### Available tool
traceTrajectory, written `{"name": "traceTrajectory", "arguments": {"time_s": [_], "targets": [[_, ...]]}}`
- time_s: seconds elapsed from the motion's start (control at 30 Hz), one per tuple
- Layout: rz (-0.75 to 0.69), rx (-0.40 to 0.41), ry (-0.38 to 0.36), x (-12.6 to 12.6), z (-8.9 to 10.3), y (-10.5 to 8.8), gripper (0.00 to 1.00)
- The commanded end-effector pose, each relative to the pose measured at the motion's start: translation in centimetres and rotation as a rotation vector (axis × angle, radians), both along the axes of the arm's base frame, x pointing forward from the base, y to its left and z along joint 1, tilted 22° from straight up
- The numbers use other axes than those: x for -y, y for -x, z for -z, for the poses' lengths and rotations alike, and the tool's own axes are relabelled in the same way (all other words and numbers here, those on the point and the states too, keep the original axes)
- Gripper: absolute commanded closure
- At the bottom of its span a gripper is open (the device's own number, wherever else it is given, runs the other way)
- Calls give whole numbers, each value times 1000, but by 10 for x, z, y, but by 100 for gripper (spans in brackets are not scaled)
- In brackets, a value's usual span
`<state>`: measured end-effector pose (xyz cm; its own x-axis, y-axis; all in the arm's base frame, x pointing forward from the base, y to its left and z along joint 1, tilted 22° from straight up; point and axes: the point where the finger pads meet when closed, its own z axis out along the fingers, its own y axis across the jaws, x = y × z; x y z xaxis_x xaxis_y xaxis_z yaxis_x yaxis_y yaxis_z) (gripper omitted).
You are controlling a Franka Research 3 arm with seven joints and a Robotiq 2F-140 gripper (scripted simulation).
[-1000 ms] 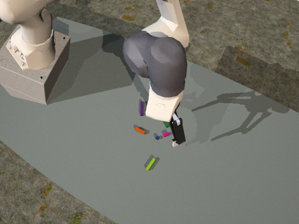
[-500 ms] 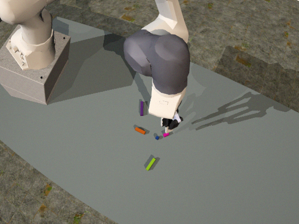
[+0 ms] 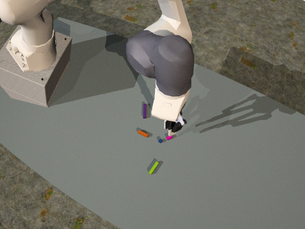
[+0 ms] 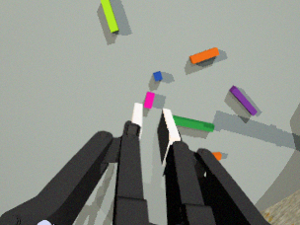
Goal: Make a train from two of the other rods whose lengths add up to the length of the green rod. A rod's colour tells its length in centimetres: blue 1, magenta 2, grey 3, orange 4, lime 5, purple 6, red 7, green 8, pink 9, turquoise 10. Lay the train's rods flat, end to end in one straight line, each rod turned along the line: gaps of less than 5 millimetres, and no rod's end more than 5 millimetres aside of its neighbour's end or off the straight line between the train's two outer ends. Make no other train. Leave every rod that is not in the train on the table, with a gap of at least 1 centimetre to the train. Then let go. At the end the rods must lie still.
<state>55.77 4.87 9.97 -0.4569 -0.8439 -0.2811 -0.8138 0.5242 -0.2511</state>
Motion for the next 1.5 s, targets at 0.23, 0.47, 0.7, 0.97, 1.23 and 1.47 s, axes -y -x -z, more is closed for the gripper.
{"name": "traceTrajectory", "arguments": {"time_s": [0.23,0.47,0.7,0.97,1.23,1.47], "targets": [[9,-4,-2,0,0,1,85],[9,-4,-2,0,2,0,85],[9,-4,-2,-1,8,-2,85],[9,-4,-2,-2,19,-7,85],[9,-4,-2,-3,27,-10,85],[9,-4,-2,-4,36,-13,85]]}}
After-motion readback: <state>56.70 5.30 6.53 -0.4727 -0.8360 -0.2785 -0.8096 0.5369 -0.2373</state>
